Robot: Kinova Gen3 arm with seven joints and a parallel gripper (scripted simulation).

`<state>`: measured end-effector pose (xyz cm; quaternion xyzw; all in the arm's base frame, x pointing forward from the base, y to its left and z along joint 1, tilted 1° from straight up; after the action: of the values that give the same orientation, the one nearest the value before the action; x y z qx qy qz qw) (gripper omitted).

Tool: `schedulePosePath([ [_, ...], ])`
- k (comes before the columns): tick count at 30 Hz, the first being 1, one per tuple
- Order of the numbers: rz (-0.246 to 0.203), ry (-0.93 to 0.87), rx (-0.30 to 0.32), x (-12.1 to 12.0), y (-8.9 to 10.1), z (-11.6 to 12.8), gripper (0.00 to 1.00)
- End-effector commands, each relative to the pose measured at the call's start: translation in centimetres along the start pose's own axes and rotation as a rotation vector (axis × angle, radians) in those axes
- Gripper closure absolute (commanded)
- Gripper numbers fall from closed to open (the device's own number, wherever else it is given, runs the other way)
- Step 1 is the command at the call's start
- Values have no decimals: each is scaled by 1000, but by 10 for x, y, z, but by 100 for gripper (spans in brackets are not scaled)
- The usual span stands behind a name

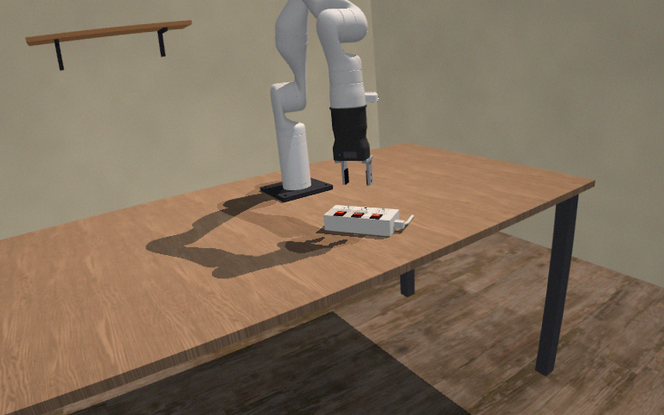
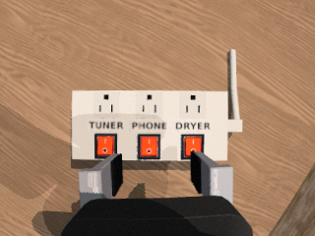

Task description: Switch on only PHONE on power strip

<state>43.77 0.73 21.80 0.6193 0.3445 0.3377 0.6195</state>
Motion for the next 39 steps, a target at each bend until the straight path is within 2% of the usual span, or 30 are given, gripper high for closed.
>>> schedulePosePath([
  [1, 1, -3, -2, -1, 1, 1, 0],
  [39, 4, 4, 0, -9, 2, 4, 0],
])
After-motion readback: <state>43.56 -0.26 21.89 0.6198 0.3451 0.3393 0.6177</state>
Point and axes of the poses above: the point where the finger pads meet when closed, its own y axis back along the fingers, its own x axis across the jaws, z = x × y, the point moved 10 cm from there along y, back along the fingers, and after that the axes turned 14 degrees about y, right-handed, at the moved point
